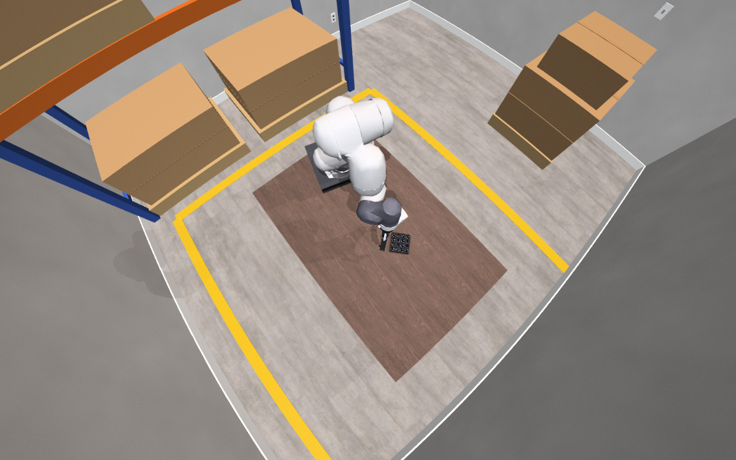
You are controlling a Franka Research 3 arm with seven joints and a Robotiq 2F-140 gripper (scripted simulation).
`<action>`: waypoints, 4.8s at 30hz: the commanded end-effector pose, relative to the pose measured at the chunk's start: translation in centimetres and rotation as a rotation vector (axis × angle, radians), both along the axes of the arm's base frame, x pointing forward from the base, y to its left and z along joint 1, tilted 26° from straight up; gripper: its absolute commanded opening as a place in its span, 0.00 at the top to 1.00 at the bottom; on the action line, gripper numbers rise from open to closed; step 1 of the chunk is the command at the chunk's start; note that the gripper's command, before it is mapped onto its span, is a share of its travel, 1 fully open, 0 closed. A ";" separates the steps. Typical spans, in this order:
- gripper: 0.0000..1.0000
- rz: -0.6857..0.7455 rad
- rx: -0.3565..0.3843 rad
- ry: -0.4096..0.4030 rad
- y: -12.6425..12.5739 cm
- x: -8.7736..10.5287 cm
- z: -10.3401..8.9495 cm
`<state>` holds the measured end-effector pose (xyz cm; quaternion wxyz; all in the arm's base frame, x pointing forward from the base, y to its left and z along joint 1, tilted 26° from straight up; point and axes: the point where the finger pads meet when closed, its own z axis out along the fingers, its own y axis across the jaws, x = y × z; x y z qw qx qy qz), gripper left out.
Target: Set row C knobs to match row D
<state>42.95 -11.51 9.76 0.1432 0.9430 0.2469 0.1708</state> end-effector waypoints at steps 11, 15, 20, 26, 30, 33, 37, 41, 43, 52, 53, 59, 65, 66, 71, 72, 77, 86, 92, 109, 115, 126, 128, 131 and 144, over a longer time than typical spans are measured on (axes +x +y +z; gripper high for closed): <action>0.00 0.007 -0.002 -0.003 0.0 0.0 0.1; 0.00 0.007 -0.002 -0.003 0.0 0.0 0.1; 0.00 0.007 -0.002 -0.003 0.0 0.0 0.1; 0.00 0.007 -0.002 -0.003 0.0 0.0 0.1; 0.00 0.007 -0.002 -0.003 0.0 0.0 0.1; 0.00 0.007 -0.002 -0.003 0.0 0.0 0.1; 0.00 0.007 -0.002 -0.003 0.0 0.0 0.1; 0.00 0.007 -0.002 -0.003 0.0 0.0 0.1; 0.00 0.007 -0.002 -0.003 0.0 0.0 0.1; 0.00 0.007 -0.002 -0.003 0.0 0.0 0.1; 0.00 0.007 -0.002 -0.003 0.0 0.0 0.1; 0.00 0.007 -0.002 -0.003 0.0 0.0 0.1; 0.00 0.007 -0.002 -0.003 0.0 0.0 0.1; 0.00 0.007 -0.002 -0.003 0.0 0.0 0.1; 0.00 0.007 -0.002 -0.003 0.0 0.0 0.1; 0.00 0.007 -0.002 -0.003 0.0 0.0 0.1; 0.00 0.007 -0.002 -0.003 0.0 0.0 0.1; 0.00 0.007 -0.002 -0.003 0.0 0.0 0.1; 0.00 -0.157 0.067 -0.039 0.7 0.7 0.5; 0.00 -0.436 0.186 -0.101 2.0 1.7 1.1; 0.00 -0.530 0.227 -0.121 2.5 2.0 1.3; 0.00 -0.693 0.299 -0.155 3.3 2.6 1.7; 0.00 -0.723 0.313 -0.162 3.5 2.6 1.7; 0.00 -0.768 0.333 -0.171 3.7 2.8 1.8; 0.00 -0.958 0.418 -0.209 4.8 3.3 2.1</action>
